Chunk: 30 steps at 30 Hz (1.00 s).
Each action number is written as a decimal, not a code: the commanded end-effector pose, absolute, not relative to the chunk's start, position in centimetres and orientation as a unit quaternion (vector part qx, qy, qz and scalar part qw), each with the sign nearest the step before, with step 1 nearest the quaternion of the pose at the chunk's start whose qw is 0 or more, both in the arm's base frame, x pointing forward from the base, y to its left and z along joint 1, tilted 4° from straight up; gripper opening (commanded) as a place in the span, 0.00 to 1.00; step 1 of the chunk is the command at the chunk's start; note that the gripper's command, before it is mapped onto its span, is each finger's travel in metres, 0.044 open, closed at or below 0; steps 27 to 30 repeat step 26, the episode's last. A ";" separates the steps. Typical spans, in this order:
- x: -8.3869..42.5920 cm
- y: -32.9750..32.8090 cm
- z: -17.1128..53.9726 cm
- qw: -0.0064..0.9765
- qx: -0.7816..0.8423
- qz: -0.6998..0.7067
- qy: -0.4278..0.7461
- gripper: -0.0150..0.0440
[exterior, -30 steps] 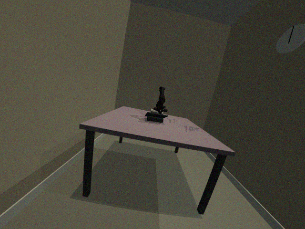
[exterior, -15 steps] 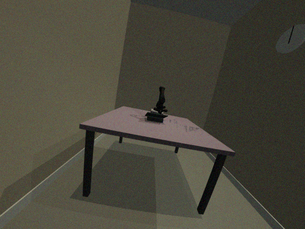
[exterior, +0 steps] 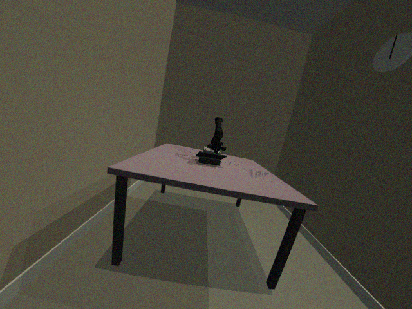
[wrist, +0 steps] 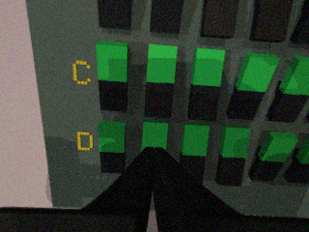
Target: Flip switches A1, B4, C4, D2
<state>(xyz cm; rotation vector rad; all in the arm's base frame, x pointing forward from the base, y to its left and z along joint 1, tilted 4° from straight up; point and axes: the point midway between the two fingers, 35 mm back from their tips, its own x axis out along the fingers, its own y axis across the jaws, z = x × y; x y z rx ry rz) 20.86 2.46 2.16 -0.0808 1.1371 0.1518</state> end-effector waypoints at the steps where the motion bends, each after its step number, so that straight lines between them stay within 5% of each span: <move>1: 20.0 2.2 5.1 0.847 -0.039 0.072 0.526 0.25; 30: 23.4 -0.8 10.0 0.850 -0.040 0.070 0.521 0.25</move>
